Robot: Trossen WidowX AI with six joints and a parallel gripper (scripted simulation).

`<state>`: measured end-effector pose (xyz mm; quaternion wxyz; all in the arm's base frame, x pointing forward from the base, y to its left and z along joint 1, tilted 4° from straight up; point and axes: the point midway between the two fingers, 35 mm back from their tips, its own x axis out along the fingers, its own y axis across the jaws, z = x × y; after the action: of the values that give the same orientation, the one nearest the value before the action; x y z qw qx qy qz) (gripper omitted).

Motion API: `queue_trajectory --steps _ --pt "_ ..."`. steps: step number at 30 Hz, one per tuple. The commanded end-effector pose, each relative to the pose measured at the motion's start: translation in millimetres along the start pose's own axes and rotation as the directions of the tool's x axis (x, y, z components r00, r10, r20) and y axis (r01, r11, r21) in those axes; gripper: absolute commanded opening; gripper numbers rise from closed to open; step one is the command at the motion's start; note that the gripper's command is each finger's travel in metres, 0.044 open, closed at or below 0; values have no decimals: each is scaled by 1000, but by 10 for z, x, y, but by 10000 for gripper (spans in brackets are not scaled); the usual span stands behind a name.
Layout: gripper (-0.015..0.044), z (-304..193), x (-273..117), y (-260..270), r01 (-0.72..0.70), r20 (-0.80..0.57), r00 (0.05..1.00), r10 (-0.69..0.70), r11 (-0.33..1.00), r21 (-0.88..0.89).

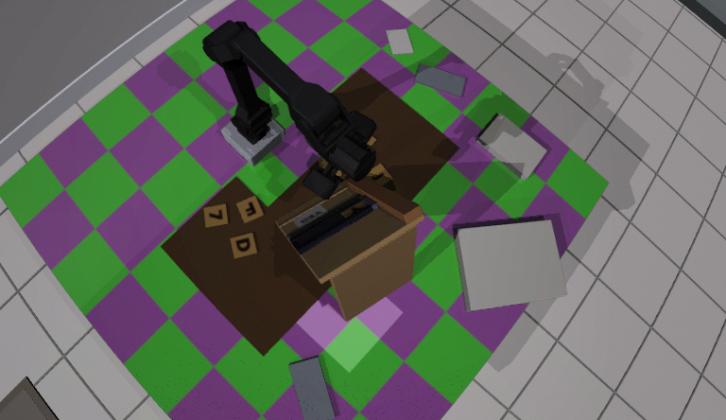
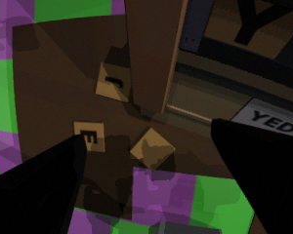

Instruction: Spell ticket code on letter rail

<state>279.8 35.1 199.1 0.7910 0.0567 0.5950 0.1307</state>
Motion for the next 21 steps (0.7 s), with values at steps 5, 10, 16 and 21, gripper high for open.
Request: queue_trajectory --steps 5,10,16,21 --pt "340 -138 722 447 146 -143 987 -77 806 573" --pt "340 -192 880 582 187 -165 981 -99 701 688" --pt "340 -277 1064 746 227 -186 974 -129 554 801" --pt "340 -367 1211 882 247 -199 968 -154 419 874"
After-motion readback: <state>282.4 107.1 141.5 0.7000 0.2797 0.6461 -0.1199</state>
